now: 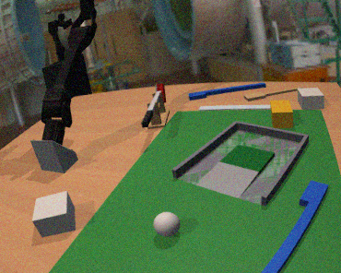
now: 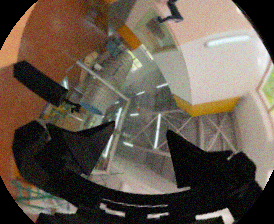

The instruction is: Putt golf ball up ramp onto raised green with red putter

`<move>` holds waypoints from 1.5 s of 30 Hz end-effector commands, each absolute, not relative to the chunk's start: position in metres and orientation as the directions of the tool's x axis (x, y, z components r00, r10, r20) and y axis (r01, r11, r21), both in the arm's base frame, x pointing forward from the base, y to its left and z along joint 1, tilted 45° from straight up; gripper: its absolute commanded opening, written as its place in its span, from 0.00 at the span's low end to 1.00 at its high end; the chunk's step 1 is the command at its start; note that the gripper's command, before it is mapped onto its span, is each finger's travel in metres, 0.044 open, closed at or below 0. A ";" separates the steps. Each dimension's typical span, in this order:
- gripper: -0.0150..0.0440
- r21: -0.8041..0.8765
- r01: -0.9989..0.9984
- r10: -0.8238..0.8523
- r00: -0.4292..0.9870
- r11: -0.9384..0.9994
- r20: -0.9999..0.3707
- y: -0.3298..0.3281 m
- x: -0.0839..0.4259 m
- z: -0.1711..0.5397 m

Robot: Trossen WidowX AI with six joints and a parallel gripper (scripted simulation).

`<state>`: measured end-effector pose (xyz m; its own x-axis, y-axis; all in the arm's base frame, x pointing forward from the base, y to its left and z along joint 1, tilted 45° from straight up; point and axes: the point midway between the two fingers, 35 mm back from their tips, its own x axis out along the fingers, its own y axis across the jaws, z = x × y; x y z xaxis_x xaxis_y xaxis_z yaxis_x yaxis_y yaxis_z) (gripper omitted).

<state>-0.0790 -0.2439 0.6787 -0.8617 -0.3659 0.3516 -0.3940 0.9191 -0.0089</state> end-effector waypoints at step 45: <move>1.00 -0.345 0.472 -0.584 0.634 0.812 -0.508 -0.299 0.347 0.321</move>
